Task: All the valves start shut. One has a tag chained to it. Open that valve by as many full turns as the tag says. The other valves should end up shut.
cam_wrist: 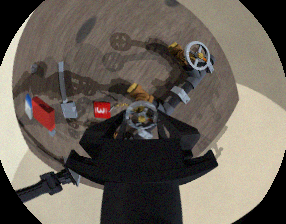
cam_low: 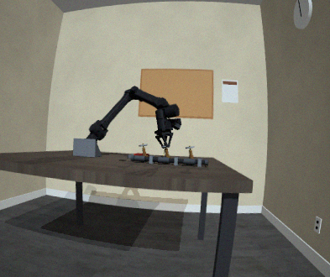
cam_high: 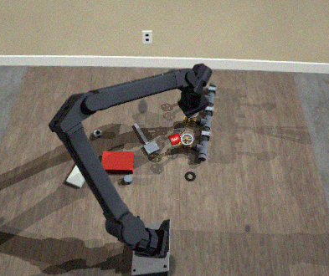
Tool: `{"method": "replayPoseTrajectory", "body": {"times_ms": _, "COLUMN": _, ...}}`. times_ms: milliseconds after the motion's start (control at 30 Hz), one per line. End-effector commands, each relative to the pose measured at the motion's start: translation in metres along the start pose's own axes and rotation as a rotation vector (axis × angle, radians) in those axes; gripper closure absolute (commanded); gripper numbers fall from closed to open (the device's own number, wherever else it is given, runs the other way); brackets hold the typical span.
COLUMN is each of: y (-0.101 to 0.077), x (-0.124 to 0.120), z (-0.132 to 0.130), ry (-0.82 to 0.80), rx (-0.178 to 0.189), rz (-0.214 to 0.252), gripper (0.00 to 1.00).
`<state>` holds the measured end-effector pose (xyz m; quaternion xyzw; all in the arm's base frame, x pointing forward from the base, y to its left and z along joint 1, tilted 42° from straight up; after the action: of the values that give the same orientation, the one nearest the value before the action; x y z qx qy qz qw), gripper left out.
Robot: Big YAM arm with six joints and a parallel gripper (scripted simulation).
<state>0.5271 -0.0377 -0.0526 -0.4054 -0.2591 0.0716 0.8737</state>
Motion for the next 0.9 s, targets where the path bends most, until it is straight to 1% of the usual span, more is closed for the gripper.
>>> {"method": "replayPoseTrajectory", "body": {"times_ms": 0, "y": -0.0067, "x": 0.0140, "z": -0.0060, "ry": -0.276, "rx": -0.016, "rz": -0.011, "gripper": 1.00}}
{"method": "replayPoseTrajectory", "body": {"times_ms": 33, "y": -0.0067, "x": 0.0139, "z": -0.0060, "ry": -0.391, "rx": -0.016, "rz": -0.010, "gripper": 1.00}}
{"method": "replayPoseTrajectory", "body": {"times_ms": 433, "y": -0.0065, "x": 0.0138, "z": -0.0060, "ry": -0.918, "rx": -0.014, "rz": -0.003, "gripper": 1.00}}
{"method": "replayPoseTrajectory", "body": {"times_ms": 867, "y": -0.0067, "x": 0.0140, "z": -0.0058, "ry": -0.943, "rx": -0.014, "rz": -0.003, "gripper": 1.00}}
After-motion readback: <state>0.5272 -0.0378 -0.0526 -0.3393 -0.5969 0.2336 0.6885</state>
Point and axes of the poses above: the point where the finger pads meet when closed, its own y axis out along the fingers, its own z axis across the jaws, x = y × z, the point moved 2 cm from there along -y, back along the fingers, and after that the axes turned 10 degrees about y, right-handed, at the moved point
